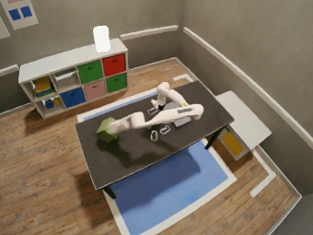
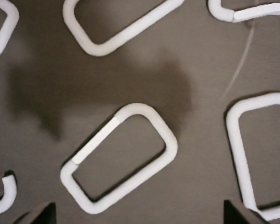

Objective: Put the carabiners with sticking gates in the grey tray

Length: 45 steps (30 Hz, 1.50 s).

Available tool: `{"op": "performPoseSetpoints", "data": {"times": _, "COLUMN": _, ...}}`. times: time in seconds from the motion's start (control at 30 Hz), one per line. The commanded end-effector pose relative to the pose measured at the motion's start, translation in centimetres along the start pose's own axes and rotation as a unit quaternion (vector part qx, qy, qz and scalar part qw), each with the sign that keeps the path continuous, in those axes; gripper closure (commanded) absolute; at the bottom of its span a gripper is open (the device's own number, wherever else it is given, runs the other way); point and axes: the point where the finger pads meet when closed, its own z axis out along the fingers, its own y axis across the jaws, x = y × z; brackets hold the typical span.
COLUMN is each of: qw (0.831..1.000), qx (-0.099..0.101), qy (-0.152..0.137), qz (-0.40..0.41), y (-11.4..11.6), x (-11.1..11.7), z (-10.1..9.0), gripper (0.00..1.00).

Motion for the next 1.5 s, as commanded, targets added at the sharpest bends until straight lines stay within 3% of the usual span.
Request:
{"op": "performPoseSetpoints", "data": {"times": 0.0, "qw": 1.0, "qx": -0.001, "qy": -0.001, "qz": -0.001, "y": -0.4, "x": 0.5, "z": -5.0, "gripper": 0.0}}
{"op": "performPoseSetpoints", "data": {"times": 0.53, "qw": 1.0, "qx": -0.001, "qy": -0.001, "qz": -0.001, "y": -0.4, "x": 0.5, "z": -5.0, "gripper": 0.0}}
{"op": "performPoseSetpoints", "data": {"times": 0.57, "qw": 1.0, "qx": -0.003, "qy": 0.001, "qz": -0.002, "y": -0.8, "x": 1.0, "z": -9.7, "gripper": 0.0}}
{"op": "performPoseSetpoints", "data": {"times": 1.1, "qw": 1.0, "qx": -0.003, "qy": 0.001, "qz": -0.002, "y": -0.8, "x": 1.0, "z": -9.7, "gripper": 0.0}}
{"op": "performPoseSetpoints", "data": {"times": 1.13, "qw": 1.0, "qx": -0.006, "qy": 0.002, "qz": 0.002, "y": -1.1, "x": 1.4, "z": -14.4, "gripper": 0.0}}
{"op": "performPoseSetpoints", "data": {"times": 1.47, "qw": 1.0, "qx": -0.006, "qy": 0.002, "qz": 0.002, "y": -1.1, "x": 1.4, "z": -14.4, "gripper": 0.0}}
